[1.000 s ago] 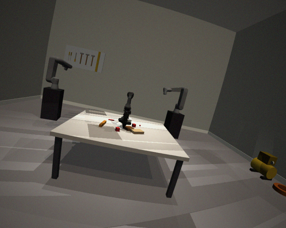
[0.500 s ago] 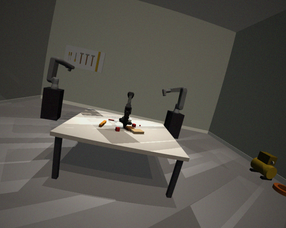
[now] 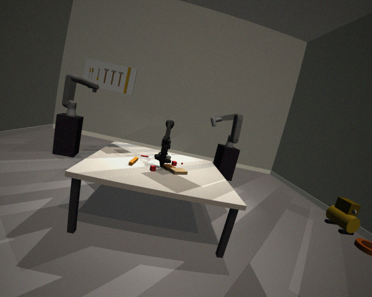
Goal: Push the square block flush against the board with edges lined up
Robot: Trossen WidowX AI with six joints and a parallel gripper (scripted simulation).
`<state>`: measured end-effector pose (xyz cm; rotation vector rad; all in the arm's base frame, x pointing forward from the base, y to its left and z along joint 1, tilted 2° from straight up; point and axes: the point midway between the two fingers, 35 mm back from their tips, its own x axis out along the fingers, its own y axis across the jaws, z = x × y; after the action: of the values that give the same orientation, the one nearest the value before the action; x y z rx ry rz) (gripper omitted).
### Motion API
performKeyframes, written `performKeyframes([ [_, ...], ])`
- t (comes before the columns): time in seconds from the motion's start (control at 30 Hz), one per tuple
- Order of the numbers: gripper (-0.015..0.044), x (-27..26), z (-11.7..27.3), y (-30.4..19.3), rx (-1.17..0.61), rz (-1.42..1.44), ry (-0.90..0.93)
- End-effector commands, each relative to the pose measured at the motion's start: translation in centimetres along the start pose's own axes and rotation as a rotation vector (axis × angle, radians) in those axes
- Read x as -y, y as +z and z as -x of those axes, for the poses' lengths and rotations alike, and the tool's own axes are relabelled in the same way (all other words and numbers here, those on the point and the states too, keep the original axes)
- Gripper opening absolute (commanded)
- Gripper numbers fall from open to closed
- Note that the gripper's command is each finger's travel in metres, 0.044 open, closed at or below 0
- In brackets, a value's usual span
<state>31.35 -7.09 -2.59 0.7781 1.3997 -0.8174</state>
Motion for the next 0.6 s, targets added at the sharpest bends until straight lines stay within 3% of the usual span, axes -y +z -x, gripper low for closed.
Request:
performKeyframes([
  [0.0,0.0,-0.3,0.2,0.9,0.003,0.001,0.008],
  [0.57,0.0,-0.3,0.2,3.7,0.006,0.001,0.008],
])
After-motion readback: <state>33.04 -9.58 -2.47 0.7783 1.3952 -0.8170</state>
